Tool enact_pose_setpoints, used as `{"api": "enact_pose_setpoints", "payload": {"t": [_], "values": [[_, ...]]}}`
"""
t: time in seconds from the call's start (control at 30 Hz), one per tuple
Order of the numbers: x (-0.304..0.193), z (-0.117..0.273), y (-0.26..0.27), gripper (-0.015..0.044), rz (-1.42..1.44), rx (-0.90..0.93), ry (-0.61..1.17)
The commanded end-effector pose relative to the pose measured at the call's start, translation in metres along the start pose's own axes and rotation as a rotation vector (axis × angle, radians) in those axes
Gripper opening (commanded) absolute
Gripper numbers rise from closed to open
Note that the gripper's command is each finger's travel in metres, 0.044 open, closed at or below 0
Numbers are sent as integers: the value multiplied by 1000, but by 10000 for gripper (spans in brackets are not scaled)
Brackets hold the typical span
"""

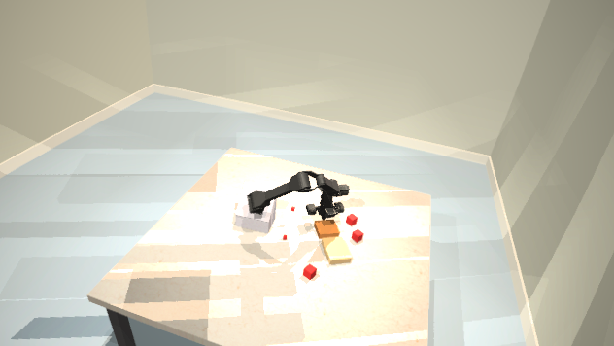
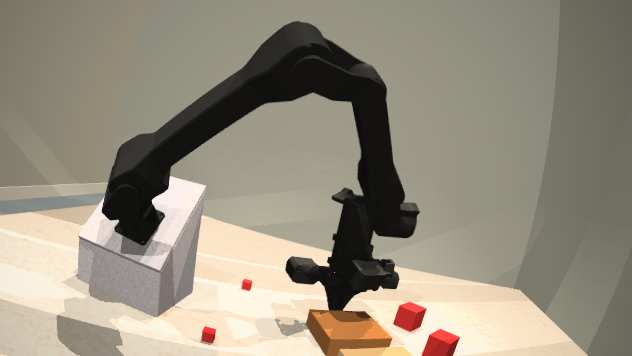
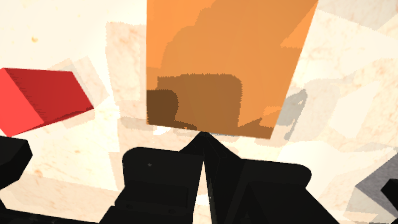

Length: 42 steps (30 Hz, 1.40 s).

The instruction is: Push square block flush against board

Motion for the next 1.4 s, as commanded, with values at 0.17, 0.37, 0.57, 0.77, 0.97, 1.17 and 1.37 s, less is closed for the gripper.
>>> {"api": "enact_pose_setpoints", "payload": {"t": [0.17,0.37,0.57,0.77,0.97,1.17,1.37], "values": [[16,-1,-2,0,2,-3,-5],[25,-1,-3,0,2,-4,-6],[20,-1,-2,0,2,-4,-6],[10,-1,-1,0,3,-3,-4],[0,-1,1,0,3,-2,-4],[-9,-1,2,0,3,-2,-3],[-19,-1,3,0,2,-2,-3]]}}
Point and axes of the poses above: the point midway between the two fingers, 35 mm back from their tips, its own z axis back along the fingers, its own y axis across the jaws, x = y × z, the point moved 7 cm from there along z, back along the fingers, and after that the axes turned 4 degrees about z, right-handed, at the moved point
